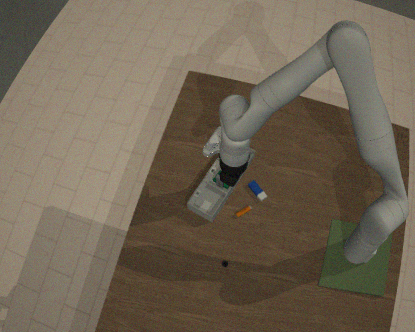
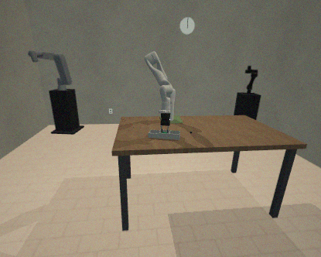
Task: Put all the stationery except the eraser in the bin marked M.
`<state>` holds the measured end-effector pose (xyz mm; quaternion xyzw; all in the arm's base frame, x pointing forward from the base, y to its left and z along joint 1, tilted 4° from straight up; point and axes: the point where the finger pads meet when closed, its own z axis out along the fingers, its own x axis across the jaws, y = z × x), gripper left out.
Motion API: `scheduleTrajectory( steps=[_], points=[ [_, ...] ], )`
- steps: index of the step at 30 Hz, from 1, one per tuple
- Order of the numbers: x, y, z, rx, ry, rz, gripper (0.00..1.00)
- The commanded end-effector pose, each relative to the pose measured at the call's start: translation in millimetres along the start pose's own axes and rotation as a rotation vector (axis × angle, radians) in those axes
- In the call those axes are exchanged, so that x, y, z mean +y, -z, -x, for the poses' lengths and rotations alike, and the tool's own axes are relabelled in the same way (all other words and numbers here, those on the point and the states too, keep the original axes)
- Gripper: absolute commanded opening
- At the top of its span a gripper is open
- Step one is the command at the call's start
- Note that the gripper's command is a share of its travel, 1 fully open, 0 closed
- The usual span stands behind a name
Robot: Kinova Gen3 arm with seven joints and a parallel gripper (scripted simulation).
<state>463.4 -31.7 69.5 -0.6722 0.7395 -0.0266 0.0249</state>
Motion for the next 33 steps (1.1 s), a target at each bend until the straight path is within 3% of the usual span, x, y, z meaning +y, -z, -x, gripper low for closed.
scheduleTrajectory(
  steps=[1, 11, 33],
  points=[
    [-0.5, 0.6, 0.0, 0.000, 0.000, -0.002, 0.87],
    [-0.5, 0.7, 0.0, 0.000, 0.000, -0.002, 0.87],
    [-0.5, 27.3, 0.0, 0.000, 0.000, -0.002, 0.87]
  ],
)
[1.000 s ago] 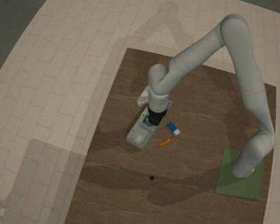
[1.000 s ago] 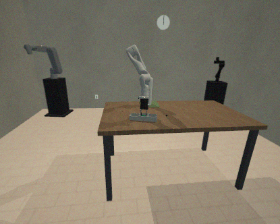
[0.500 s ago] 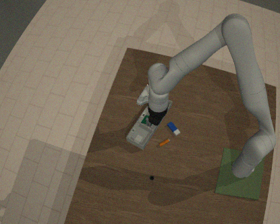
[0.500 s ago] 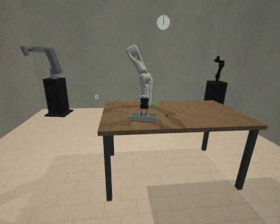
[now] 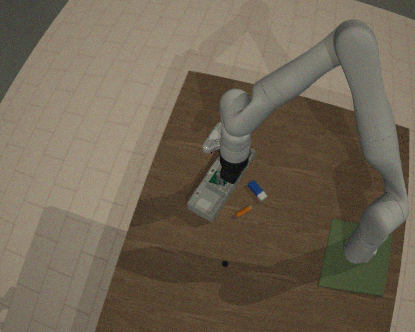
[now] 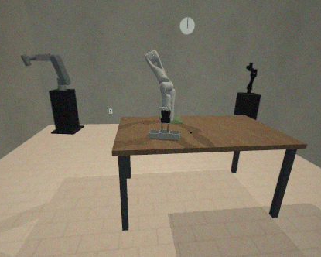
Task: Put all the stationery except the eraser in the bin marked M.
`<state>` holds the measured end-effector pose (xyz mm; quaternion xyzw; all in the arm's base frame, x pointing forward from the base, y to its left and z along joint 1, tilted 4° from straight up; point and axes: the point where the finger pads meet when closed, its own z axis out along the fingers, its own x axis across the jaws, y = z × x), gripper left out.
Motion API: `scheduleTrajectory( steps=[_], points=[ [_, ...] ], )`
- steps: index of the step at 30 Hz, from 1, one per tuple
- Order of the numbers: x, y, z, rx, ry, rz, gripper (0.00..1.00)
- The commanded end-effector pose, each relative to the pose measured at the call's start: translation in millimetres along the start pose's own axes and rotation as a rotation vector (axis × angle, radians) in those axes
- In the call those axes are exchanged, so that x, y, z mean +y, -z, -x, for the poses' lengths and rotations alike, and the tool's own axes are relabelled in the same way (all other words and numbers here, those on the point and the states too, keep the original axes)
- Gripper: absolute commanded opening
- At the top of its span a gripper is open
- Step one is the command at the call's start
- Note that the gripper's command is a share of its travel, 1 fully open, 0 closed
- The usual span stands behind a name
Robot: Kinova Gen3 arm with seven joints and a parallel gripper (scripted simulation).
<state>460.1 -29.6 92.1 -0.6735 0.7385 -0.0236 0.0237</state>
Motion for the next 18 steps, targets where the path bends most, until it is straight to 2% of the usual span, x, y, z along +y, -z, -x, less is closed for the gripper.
scheduleTrajectory(
  steps=[1, 4, 7, 17, 18],
  points=[
    [-2.2, 5.9, -1.8, 0.003, -0.003, -0.008, 0.87],
    [-2.2, 7.2, -1.8, 0.003, -0.003, -0.008, 0.87],
    [-2.2, 18.3, -1.8, 0.003, -0.003, -0.008, 0.87],
    [-2.5, 18.3, -2.6, 0.003, -0.003, -0.008, 0.87],
    [-2.4, 22.3, -2.6, 0.003, -0.003, -0.008, 1.00]
  ],
)
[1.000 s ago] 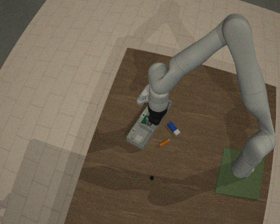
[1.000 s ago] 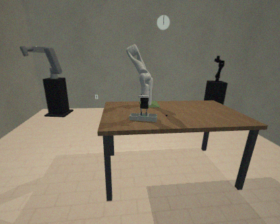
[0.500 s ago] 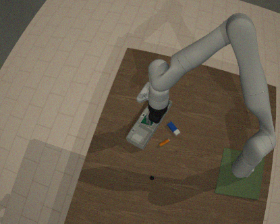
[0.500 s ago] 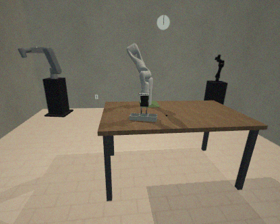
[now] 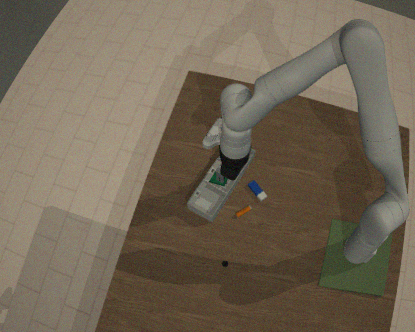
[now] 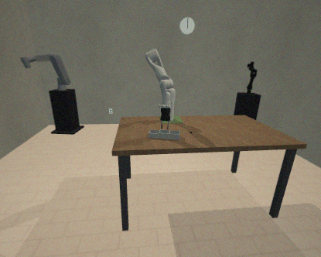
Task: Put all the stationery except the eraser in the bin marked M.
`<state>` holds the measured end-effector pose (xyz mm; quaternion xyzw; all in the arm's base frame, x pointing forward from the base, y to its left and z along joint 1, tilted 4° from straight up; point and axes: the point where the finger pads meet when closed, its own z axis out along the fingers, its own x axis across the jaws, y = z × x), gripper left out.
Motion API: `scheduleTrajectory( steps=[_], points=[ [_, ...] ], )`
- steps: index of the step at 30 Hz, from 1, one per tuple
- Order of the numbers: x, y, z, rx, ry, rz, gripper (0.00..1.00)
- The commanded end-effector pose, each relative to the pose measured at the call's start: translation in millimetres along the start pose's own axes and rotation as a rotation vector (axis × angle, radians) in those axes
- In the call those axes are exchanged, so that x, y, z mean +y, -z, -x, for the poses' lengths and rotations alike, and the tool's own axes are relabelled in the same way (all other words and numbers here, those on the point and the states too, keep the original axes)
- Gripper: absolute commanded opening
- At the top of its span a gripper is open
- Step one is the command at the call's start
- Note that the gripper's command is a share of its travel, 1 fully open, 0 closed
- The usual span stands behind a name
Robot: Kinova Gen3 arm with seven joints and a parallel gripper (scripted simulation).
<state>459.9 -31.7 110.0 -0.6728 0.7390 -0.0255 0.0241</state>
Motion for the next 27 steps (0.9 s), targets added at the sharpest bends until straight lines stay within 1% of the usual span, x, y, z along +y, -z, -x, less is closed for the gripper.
scheduleTrajectory(
  steps=[1, 3, 18, 20, 27],
  points=[
    [-1.3, 8.3, -0.5, 0.001, -0.002, -0.004, 1.00],
    [-1.3, 8.3, -0.5, 0.001, -0.002, -0.004, 1.00],
    [-1.0, 68.3, -0.5, 0.001, -0.002, -0.004, 1.00],
    [-1.0, 68.3, -0.5, 0.001, -0.002, -0.004, 1.00],
    [-0.9, 96.3, -0.4, 0.001, -0.002, -0.004, 1.00]
  ],
)
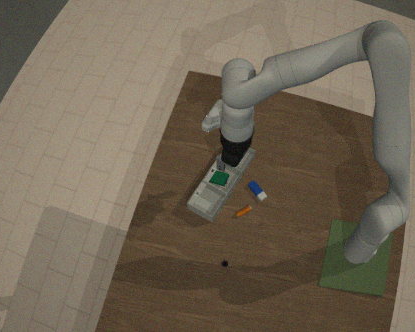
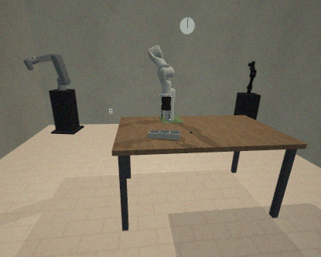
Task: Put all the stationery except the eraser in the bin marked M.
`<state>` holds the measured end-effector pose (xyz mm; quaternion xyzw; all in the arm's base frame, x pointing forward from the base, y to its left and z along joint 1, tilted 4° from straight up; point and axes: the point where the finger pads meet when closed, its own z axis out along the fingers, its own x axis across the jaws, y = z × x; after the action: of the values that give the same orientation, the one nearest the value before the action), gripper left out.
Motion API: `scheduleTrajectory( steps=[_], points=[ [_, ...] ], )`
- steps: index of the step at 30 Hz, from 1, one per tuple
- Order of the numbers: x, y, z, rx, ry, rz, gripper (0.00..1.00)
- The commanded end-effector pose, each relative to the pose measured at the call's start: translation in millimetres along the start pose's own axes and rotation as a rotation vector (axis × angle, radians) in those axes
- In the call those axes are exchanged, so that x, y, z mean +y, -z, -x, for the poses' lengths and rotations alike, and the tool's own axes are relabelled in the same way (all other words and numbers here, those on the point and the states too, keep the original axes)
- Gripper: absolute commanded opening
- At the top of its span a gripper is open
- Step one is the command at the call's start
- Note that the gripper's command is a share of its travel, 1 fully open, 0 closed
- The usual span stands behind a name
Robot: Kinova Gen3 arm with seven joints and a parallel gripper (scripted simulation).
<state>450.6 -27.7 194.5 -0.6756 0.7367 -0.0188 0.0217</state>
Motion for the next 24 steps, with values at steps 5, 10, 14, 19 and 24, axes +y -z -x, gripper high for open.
scheduleTrajectory(
  steps=[5, 10, 14, 19, 24],
  points=[
    [-4.1, 31.5, -3.5, 0.006, -0.009, -0.017, 1.00],
    [-3.9, 43.5, -3.4, 0.006, -0.009, -0.017, 1.00],
    [-3.8, 49.5, -3.4, 0.006, -0.009, -0.017, 1.00],
    [-3.8, 49.6, -3.4, 0.006, -0.009, -0.017, 1.00],
    [-3.8, 49.6, -3.4, 0.006, -0.009, -0.017, 1.00]
  ],
)
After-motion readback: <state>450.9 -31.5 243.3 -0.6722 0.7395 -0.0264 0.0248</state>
